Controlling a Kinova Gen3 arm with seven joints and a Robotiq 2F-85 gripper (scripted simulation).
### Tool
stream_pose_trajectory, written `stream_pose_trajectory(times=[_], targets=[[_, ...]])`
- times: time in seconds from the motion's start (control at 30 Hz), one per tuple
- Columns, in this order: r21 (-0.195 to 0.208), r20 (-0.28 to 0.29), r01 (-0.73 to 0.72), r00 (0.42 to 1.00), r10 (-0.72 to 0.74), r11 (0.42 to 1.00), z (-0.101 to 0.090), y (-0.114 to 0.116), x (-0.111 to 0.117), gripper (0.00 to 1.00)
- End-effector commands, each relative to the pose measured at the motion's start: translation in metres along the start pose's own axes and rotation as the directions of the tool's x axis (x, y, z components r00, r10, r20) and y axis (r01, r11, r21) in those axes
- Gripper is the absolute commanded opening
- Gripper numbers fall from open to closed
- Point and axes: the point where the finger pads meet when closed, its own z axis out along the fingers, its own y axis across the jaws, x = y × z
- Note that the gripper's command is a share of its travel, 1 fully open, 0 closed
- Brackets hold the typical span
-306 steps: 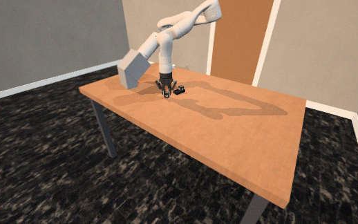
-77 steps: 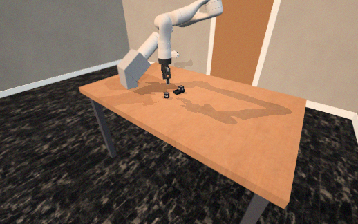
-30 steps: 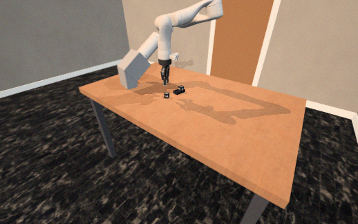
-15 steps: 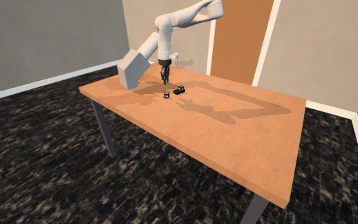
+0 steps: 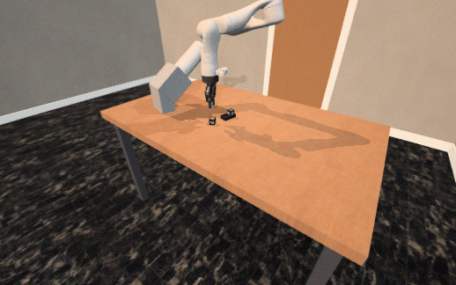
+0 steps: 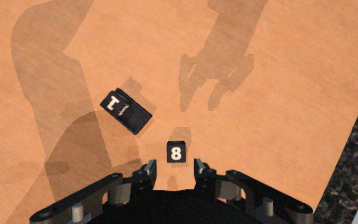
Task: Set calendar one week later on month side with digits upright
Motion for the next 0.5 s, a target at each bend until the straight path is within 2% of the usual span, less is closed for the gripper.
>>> stream_pose_trajectory(times=[0.0, 0.47], targets=[[-0.001, 0.000, 0.000, 1.000, 0.000, 1.000, 0.000, 0.000, 0.000, 0.46], [-0.001, 0.000, 0.000, 1.000, 0.000, 1.000, 0.012, 0.001, 0.000, 0.46]])
